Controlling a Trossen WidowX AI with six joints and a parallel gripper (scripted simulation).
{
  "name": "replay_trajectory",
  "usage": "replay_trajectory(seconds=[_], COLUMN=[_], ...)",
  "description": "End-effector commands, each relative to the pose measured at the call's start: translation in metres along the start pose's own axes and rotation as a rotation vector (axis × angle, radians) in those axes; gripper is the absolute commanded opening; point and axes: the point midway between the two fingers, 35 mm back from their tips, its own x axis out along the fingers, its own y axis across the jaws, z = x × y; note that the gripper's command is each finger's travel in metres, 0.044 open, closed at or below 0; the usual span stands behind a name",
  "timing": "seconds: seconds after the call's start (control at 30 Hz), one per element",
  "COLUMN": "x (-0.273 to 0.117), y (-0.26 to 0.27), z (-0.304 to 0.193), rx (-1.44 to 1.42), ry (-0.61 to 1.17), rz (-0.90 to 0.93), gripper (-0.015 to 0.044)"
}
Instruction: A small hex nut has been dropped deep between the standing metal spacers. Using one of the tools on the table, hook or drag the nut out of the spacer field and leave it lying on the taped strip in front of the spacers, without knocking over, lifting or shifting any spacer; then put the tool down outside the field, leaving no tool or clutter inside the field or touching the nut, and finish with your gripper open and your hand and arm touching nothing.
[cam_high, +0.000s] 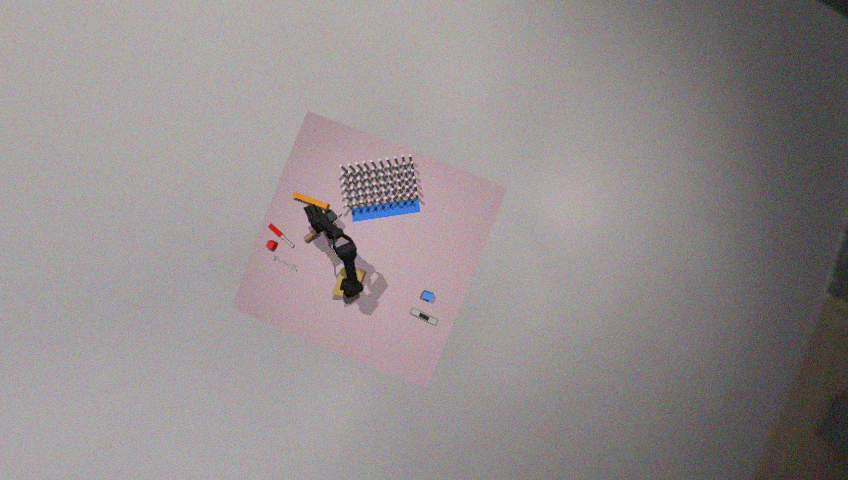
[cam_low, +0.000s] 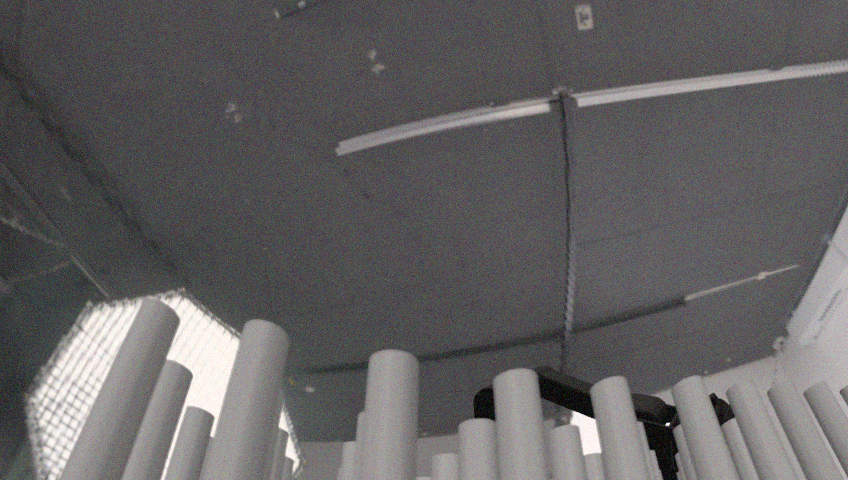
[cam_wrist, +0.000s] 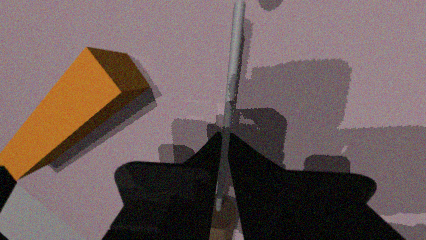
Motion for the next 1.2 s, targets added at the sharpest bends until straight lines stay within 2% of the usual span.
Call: replay_trajectory(seconds=[0.0,1.17], x=[0.0042,0.0043], y=[-0.0036,-0.0037], z=[-0.0004,-0.0005], rx=[0.0,0.01], ry=[0.0,-0.01], rz=[-0.002,0.065], gripper=[0.0,0.0])
